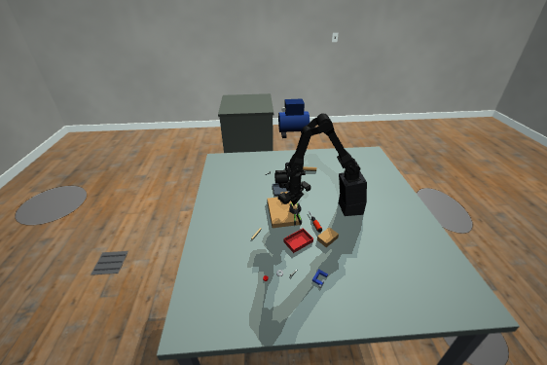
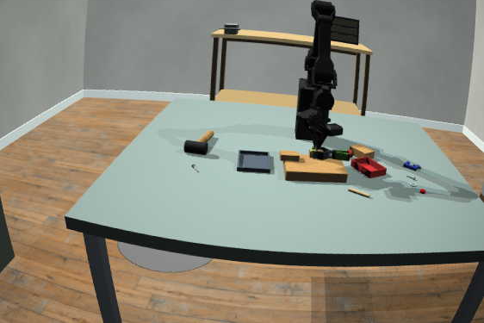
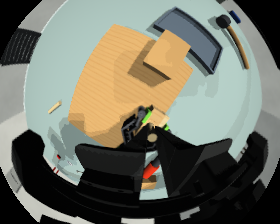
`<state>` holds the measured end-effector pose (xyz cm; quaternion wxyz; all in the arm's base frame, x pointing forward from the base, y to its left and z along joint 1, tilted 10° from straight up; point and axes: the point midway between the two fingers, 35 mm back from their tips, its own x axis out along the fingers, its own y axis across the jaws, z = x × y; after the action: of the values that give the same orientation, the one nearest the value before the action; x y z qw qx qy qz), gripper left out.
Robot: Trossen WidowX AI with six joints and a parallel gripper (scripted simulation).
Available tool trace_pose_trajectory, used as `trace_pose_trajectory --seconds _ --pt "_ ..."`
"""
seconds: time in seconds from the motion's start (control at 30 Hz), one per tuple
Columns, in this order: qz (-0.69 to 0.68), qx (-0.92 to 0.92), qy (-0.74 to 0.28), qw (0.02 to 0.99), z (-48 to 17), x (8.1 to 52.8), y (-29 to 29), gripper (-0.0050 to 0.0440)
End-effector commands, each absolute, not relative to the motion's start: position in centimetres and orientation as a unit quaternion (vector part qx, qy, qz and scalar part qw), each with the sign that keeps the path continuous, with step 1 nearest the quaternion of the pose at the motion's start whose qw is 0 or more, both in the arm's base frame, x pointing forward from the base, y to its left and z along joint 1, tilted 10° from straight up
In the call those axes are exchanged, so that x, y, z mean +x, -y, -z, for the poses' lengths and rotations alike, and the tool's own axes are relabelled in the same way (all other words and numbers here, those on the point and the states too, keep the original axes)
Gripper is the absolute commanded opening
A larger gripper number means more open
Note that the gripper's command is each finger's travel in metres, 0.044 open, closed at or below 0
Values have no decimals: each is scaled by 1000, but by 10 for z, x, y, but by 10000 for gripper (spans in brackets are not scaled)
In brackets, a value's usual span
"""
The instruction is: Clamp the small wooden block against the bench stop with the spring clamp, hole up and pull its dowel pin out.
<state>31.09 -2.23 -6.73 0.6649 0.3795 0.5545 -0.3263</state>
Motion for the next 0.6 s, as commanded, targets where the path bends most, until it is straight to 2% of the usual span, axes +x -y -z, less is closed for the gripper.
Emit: trace_pose_trajectory --seconds 0.0,0.57 --pt "349 407 -541 649 66 311 22 0" --pt "460 541 -449 542 66 311 22 0"
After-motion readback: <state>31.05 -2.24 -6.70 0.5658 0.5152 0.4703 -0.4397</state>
